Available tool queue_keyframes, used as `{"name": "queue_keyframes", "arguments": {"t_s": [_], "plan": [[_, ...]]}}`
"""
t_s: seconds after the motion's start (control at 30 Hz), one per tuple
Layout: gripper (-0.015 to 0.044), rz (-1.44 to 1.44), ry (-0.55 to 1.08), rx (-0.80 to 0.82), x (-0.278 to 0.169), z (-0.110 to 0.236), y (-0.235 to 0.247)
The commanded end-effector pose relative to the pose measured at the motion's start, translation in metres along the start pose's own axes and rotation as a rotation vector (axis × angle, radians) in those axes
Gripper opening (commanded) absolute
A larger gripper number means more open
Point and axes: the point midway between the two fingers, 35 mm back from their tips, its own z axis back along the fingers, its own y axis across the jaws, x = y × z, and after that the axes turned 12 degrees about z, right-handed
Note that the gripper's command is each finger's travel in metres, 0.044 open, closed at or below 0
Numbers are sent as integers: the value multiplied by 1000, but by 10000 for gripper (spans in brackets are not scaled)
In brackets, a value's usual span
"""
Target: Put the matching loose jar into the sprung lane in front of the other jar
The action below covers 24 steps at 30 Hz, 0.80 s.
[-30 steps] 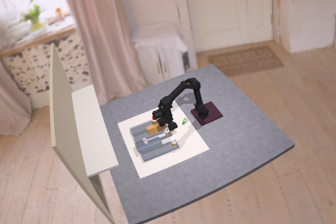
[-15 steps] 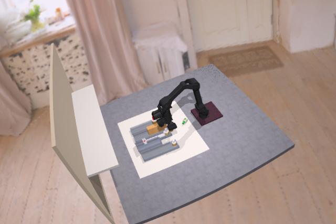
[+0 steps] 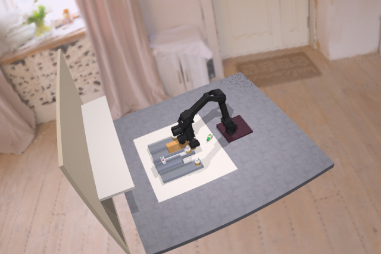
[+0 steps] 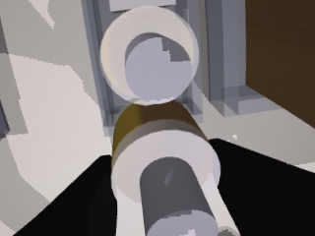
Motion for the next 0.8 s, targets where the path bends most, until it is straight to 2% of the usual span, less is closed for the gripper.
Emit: {"name": "queue_keyframes", "arguments": {"t_s": [0.0, 0.77], "plan": [[0, -2, -17, -5, 7, 0, -2], [0, -2, -17, -6, 15, 0, -4]]}}
